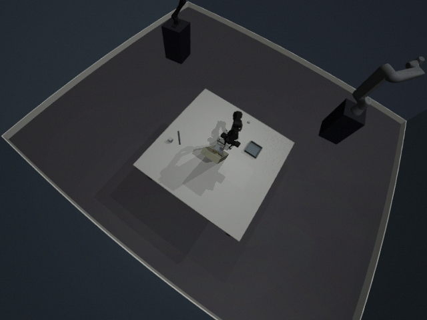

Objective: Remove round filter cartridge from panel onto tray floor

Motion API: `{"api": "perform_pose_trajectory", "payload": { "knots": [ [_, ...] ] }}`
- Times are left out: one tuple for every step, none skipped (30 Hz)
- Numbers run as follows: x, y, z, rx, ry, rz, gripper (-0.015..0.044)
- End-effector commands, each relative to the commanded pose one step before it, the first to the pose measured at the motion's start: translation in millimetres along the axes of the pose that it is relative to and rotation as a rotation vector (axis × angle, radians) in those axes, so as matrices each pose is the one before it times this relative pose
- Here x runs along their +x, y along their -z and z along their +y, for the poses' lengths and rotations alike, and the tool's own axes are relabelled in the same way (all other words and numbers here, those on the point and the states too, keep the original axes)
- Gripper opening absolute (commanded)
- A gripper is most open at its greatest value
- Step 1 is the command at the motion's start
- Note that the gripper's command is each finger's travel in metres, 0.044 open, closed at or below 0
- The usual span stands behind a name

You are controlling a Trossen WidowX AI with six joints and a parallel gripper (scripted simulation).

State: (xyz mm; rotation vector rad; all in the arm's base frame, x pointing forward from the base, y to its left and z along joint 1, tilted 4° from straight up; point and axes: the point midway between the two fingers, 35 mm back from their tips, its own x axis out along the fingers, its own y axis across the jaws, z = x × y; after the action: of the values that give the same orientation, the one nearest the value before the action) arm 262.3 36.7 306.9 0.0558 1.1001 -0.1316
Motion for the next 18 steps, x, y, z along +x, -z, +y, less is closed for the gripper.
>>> {"api": "perform_pose_trajectory", "payload": {
  "knots": [
    [0.21, -0.30, 15.49, 0.0057, 0.00144, -0.01237, 0.0000],
    [0.18, 0.56, 3.81, 0.0000, -0.00036, -0.00130, 0.0000],
    [0.12, 0.51, 3.18, 0.0000, -0.00033, -0.00117, 0.0000],
    [0.38, 0.64, -10.30, -0.0103, -0.00422, 0.01237, 0.0000],
    [0.19, 0.94, 2.76, -0.0132, -0.00781, 0.00042, 0.0000],
    [0.32, 1.56, 4.60, -0.0221, -0.01302, 0.00065, 0.0000],
    [0.41, 1.89, 5.65, -0.0271, -0.01594, 0.00074, 0.0000],
    [0.44, 1.85, 5.67, -0.0271, -0.01594, 0.00067, 0.0000],
    [0.47, 1.81, 5.68, -0.0271, -0.01594, 0.00060, 0.0000],
    [0.51, 1.76, 5.69, -0.0271, -0.01593, 0.00053, 0.0000],
    [0.54, 1.72, 5.71, -0.0272, -0.01593, 0.00047, 0.0000],
    [0.57, 1.68, 5.72, -0.0272, -0.01593, 0.00040, 0.0000],
    [0.60, 1.64, 5.73, -0.0272, -0.01592, 0.00033, 0.0000],
    [0.63, 1.59, 5.74, -0.0272, -0.01591, 0.00026, 0.0000],
    [0.66, 1.55, 5.76, -0.0272, -0.01592, 0.00020, 0.0000],
    [0.69, 1.51, 5.77, -0.0273, -0.01592, 0.00013, 0.0000],
    [0.72, 1.47, 5.78, -0.0273, -0.01592, 0.00006, 0.0000],
    [0.75, 1.42, 5.79, -0.0273, -0.01593, 0.00000, 0.0000]
  ]
}}
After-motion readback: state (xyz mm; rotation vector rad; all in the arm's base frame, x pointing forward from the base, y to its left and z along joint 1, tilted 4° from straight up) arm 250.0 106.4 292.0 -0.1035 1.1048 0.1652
